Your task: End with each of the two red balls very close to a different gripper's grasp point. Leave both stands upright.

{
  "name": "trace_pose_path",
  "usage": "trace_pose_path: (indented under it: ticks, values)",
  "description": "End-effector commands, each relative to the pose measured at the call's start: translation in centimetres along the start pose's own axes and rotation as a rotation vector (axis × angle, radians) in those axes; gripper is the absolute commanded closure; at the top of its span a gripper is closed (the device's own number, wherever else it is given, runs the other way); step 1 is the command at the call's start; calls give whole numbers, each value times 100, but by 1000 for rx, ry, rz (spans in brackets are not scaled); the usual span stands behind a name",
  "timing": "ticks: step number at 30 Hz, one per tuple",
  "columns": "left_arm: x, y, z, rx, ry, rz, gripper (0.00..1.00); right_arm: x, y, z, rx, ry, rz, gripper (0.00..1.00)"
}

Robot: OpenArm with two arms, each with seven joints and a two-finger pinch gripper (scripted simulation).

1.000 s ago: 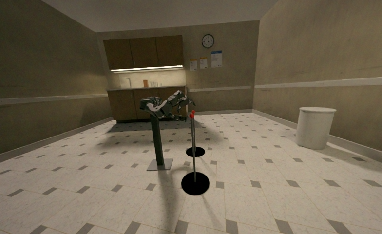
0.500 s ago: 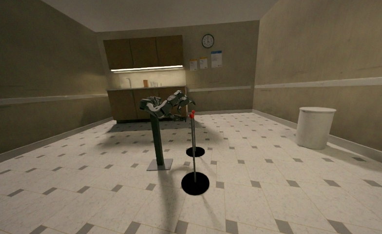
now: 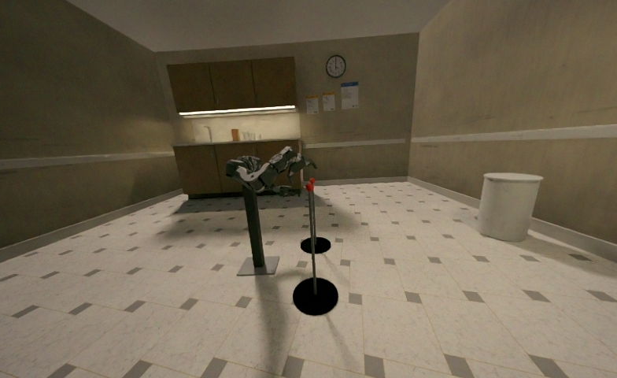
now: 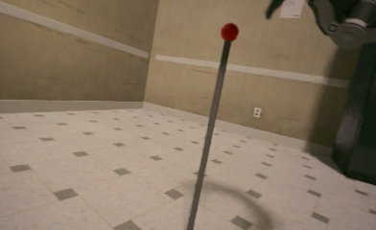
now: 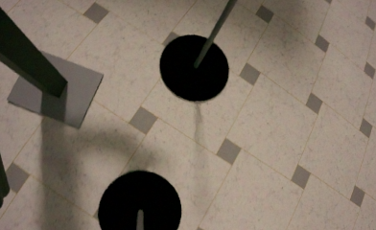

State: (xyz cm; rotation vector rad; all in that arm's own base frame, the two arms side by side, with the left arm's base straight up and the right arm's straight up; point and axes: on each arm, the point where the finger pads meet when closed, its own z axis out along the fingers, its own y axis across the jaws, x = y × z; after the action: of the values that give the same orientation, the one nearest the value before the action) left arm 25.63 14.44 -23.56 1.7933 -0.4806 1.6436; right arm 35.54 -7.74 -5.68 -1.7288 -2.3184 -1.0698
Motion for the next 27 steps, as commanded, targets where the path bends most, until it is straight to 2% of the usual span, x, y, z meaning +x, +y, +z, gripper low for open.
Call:
trace_pose_path:
  ticks: [1,13,15,27]
  values:
    - [14,-10,13,25,9,13,0,-33,-4,20,-33,4,37,0]
    - [-7,-6,53,151,24,47,0,-164,-257,146,-206,50,195,0]
    - [-7,-6,53,151,24,47,0,-164,-257,146,-206,50,195,0]
    - [-45,10,97,273,33,78,0,-285,-509,279,-381,98,350,0]
